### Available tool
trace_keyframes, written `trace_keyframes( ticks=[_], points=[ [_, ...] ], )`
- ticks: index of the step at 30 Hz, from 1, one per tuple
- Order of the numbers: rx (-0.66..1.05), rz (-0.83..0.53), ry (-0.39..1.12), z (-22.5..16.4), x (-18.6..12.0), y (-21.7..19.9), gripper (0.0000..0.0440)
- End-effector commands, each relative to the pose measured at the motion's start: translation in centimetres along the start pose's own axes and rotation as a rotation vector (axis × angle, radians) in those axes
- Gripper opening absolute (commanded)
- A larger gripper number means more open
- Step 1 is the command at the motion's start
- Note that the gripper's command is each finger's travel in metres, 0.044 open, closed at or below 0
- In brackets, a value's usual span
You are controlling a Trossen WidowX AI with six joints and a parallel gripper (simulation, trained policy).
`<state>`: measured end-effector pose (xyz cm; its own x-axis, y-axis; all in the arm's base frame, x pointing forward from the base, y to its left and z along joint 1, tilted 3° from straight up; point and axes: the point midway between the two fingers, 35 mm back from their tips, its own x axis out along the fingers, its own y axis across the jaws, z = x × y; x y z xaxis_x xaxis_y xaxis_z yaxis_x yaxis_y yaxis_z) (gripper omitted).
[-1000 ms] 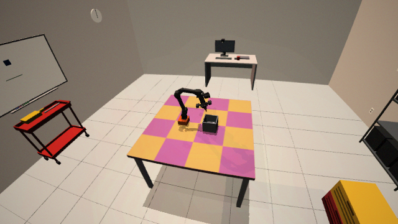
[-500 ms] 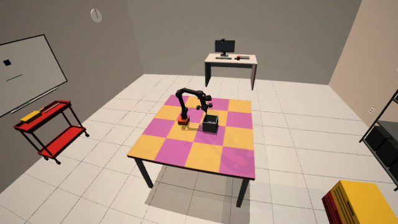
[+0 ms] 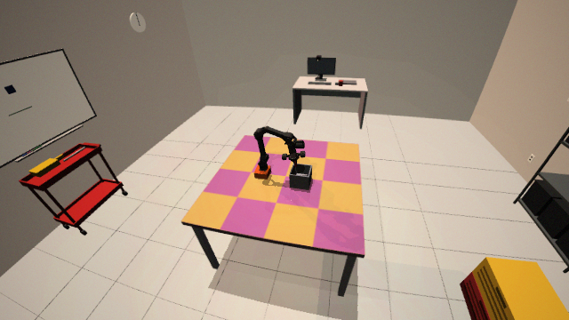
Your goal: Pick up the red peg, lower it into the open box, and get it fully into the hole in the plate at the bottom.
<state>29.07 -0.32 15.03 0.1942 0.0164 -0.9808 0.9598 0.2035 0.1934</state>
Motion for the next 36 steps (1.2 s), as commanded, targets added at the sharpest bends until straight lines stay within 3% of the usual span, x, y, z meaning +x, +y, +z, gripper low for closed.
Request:
trace_keyframes(
  ticks=[1, 36],
  points=[
    [-0.006, -0.004, 0.006, 0.8, 0.6, 0.5, 0.0000],
    [-0.112, -0.045, 0.063, 2.9, 8.6, 2.5, 0.0000]
  ],
)
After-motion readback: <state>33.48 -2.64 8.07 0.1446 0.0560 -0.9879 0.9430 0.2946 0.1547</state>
